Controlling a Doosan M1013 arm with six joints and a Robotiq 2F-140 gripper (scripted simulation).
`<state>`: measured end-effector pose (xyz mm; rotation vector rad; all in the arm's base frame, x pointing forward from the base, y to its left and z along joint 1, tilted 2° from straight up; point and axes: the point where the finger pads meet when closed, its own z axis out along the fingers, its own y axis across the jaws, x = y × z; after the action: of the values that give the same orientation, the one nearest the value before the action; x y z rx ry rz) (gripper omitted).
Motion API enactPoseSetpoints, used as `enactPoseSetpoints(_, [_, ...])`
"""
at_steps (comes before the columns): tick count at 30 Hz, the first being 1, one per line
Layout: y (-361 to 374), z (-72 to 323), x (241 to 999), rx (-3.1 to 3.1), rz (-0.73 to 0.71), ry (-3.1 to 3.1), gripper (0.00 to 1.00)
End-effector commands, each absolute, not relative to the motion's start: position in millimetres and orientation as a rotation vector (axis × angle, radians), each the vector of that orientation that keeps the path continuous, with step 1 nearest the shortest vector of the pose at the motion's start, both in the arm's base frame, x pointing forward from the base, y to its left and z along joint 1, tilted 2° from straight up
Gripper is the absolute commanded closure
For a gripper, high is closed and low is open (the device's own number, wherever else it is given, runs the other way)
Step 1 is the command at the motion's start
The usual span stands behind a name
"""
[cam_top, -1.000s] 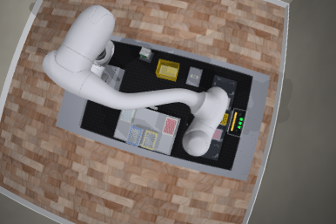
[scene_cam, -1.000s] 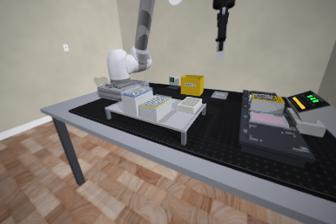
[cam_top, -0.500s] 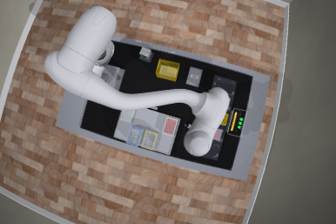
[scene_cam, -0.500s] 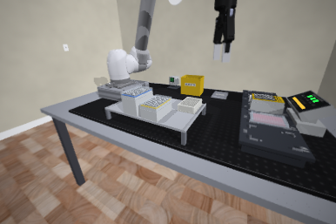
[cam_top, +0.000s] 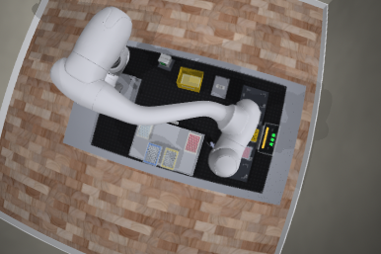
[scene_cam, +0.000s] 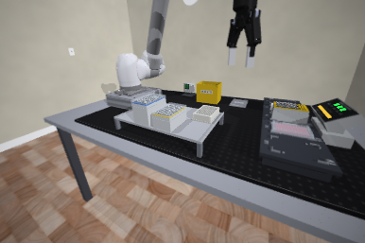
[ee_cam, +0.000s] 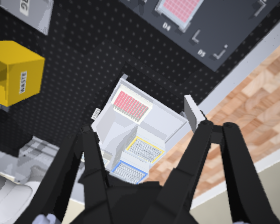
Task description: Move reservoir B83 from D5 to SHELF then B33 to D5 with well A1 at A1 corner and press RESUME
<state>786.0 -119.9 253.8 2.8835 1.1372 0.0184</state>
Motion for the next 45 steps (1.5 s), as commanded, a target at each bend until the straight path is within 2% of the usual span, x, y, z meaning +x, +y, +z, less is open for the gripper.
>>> enactPoseSetpoints(1, [-117, 255, 788, 2.867, 0.017, 1.191, 0.23])
enactPoseSetpoints(37, [-117, 255, 788, 2.852, 0.017, 1.227, 0.23])
enactPoseSetpoints(45, [-116, 256, 818, 2.773, 0.013, 1.395, 0.23])
